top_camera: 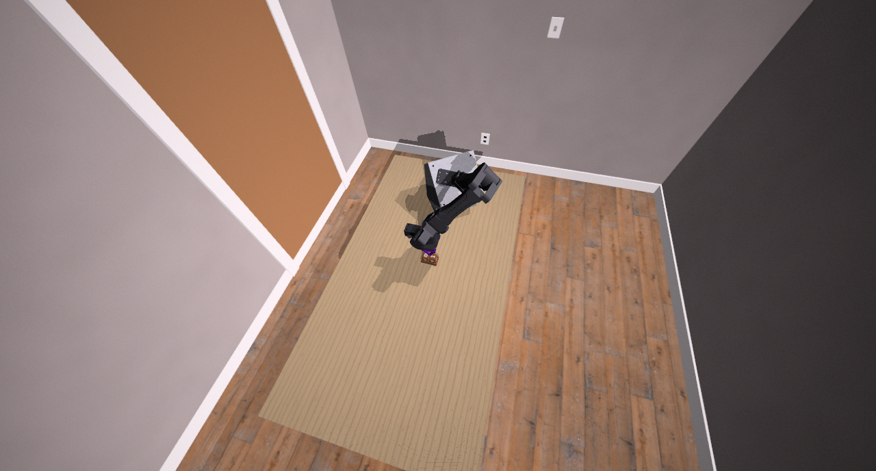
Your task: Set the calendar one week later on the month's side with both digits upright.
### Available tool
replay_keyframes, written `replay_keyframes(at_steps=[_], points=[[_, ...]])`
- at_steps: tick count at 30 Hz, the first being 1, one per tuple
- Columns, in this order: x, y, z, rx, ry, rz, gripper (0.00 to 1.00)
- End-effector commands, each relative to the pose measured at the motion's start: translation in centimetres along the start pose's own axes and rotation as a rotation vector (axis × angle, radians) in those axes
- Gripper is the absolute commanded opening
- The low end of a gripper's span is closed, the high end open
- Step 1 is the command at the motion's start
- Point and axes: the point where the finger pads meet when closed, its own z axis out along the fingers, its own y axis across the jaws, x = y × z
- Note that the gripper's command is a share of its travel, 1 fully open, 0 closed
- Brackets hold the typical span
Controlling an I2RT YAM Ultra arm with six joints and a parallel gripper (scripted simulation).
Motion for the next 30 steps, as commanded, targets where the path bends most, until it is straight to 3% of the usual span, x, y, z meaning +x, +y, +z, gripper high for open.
replay_keyframes(at_steps=[1, 3, 4, 30], points=[[-0.03, -0.36, -0.84, 0.013, -0.002, 0.002, 0.47], [-0.03, -0.36, -0.86, 0.013, -0.002, 0.002, 0.47], [-0.03, -0.36, -0.86, 0.013, -0.002, 0.002, 1.0], [-0.03, -0.36, -1.16, 0.013, -0.002, 0.002, 1.0]])
